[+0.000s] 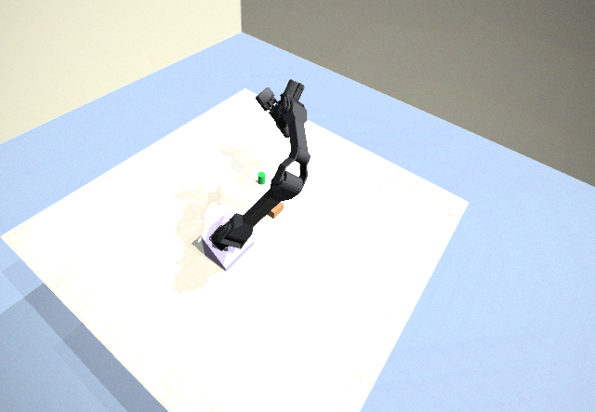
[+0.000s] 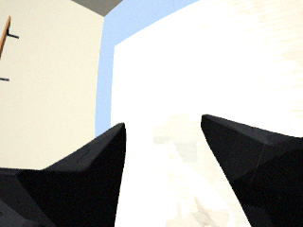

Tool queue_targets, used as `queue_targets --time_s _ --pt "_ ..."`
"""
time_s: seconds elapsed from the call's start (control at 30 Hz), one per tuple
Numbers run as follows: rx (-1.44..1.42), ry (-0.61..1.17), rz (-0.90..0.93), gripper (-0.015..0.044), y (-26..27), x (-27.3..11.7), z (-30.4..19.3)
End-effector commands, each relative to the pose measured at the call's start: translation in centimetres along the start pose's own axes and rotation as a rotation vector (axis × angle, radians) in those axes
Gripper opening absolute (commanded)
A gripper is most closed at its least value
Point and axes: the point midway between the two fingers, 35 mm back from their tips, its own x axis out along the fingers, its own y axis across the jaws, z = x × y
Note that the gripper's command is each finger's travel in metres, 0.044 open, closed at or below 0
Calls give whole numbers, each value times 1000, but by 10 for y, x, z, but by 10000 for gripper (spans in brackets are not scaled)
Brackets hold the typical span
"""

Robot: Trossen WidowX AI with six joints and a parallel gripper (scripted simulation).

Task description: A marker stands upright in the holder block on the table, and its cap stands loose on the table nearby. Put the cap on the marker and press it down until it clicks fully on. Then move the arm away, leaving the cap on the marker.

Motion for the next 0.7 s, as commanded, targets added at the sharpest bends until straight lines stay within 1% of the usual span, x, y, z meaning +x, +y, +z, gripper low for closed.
queue_targets --time_s 0.0,0.13,0.23,0.3,0.6,0.67 --pt "149 157 -231 253 -35 40 -40" --pt "272 271 -512 253 -72 67 -83" --pt "330 313 -728 253 -99 79 -111" --pt "345 319 -820 253 -110 82 -121" --pt "346 320 -831 253 -108 83 -128" --pt "346 320 -831 253 -113 88 -131"
